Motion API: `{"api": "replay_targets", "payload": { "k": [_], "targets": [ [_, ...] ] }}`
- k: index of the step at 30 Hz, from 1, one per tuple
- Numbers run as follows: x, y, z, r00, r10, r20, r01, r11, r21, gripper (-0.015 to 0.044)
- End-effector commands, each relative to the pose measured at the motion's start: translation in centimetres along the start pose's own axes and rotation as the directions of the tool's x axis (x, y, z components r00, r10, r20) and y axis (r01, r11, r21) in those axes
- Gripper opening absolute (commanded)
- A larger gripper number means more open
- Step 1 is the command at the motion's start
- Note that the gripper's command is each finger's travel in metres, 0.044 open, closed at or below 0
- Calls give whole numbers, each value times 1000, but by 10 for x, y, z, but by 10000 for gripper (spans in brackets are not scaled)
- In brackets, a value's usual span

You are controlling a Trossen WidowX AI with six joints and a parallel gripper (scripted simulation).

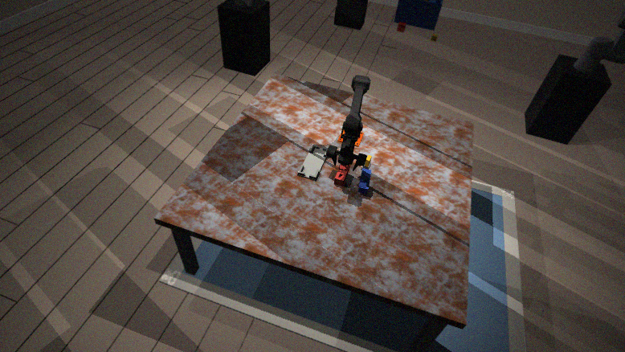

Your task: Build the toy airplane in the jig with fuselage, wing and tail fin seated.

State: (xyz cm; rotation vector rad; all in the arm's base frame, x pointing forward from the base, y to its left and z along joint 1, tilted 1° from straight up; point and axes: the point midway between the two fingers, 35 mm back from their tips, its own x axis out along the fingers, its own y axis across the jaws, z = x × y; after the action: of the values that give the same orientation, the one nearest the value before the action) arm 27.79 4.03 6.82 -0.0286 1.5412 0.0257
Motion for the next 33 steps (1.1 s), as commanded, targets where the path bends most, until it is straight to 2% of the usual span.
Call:
{"api": "replay_targets", "payload": {
  "k": [1, 17, 27, 33],
  "targets": [
    [7, -1, 0, 1000, -3, -1, 3, 1000, -4, 440],
    [30, -1, -1, 1000, -4, -1, 4, 1000, -4, 440],
    [30, -1, -1, 1000, -4, -1, 4, 1000, -4, 177],
    [30, -1, -1, 1000, -4, -1, 4, 1000, -4, 138]
  ]
}}
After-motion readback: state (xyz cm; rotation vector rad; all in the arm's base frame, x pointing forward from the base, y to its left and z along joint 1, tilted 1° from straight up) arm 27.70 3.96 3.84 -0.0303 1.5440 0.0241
